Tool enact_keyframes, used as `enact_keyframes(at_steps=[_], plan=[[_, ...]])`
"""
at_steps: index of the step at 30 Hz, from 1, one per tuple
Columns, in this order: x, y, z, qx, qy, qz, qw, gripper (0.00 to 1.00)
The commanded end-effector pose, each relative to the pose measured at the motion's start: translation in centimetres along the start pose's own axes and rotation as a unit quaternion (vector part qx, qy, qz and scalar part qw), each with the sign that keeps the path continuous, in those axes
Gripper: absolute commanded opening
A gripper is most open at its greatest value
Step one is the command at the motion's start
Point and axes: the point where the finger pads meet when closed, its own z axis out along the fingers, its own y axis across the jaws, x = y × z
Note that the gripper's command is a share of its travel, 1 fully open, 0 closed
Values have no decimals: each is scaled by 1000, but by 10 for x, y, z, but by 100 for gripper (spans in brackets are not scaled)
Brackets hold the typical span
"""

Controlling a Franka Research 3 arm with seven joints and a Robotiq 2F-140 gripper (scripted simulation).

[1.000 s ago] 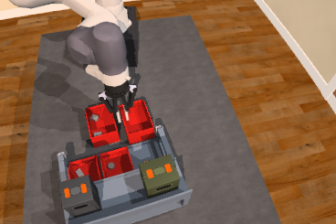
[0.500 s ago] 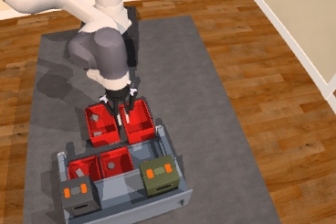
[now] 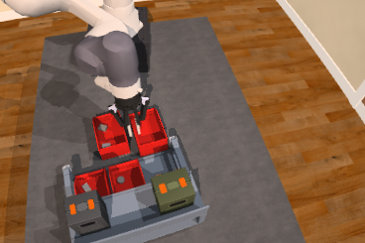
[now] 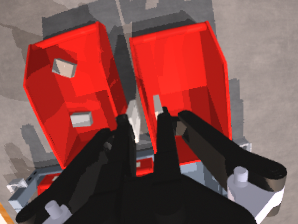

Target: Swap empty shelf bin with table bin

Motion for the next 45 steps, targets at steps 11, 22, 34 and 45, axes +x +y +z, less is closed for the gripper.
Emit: enact_keyframes(at_steps=[11, 22, 34, 45], plan=[[-1, 1, 0, -1, -1, 3, 1000, 0], [-1, 1, 0, -1, -1, 3, 1000, 0], [-1, 1, 0, -1, -1, 3, 1000, 0], [-1, 1, -2, -1, -1, 3, 1000, 0]])
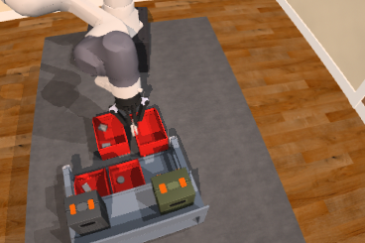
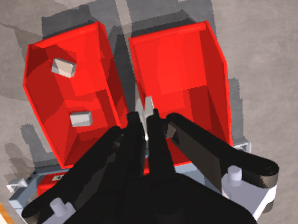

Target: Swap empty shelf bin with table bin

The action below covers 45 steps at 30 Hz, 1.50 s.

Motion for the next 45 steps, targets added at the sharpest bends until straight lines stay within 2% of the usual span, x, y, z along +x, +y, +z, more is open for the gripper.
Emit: enact_keyframes(at_steps=[1, 8, 20, 22, 33, 45], plan=[[-1, 0, -3, 0, -1, 3, 1000, 0], [-1, 0, -12, 0, -1, 3, 1000, 0], [-1, 0, -46, 0, -1, 3, 1000, 0], [-1, 0, -46, 0, -1, 3, 1000, 0], [-1, 0, -74, 0, -1, 3, 1000, 0], [-1, 0, -85, 0, -1, 3, 1000, 0]])
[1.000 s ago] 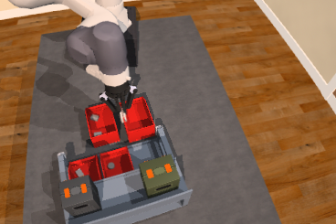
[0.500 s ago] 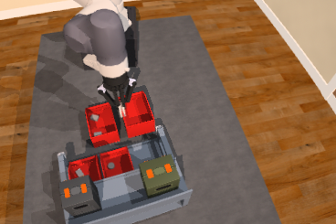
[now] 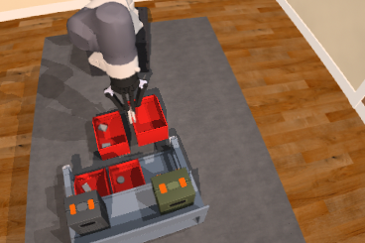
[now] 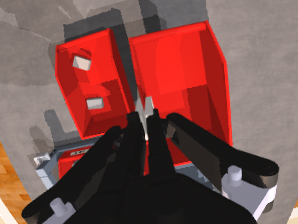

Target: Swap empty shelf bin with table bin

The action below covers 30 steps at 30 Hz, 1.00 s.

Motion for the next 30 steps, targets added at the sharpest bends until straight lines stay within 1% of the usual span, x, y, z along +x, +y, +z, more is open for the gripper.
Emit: enact_keyframes(at_steps=[1, 20, 28, 30], plan=[[2, -1, -2, 1, 3, -7, 1000, 0], [2, -1, -2, 1, 3, -7, 1000, 0], [3, -10, -2, 1, 3, -7, 1000, 0], [4, -15, -2, 1, 3, -7, 1000, 0]])
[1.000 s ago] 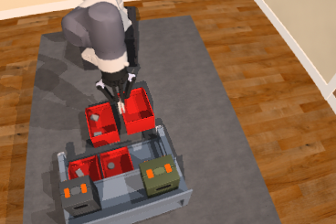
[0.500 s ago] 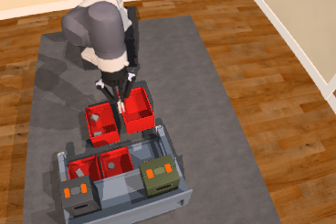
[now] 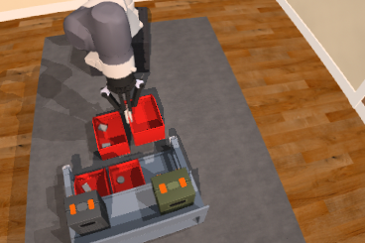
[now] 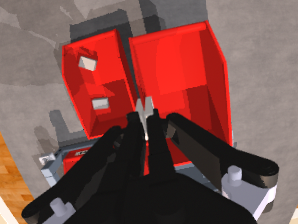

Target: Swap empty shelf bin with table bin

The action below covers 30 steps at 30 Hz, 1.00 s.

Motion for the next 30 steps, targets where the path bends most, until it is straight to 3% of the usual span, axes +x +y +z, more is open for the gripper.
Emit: enact_keyframes(at_steps=[1, 7, 13, 15, 23, 30], plan=[[1, -9, 0, 0, 1, -7, 1000, 0], [4, -40, -1, 0, 1, -7, 1000, 0], [10, -91, -1, 0, 1, -7, 1000, 0], [10, -91, -1, 0, 1, -7, 1000, 0], [19, -180, -1, 0, 1, -8, 1000, 0], [24, -230, -1, 0, 1, -8, 1000, 0]])
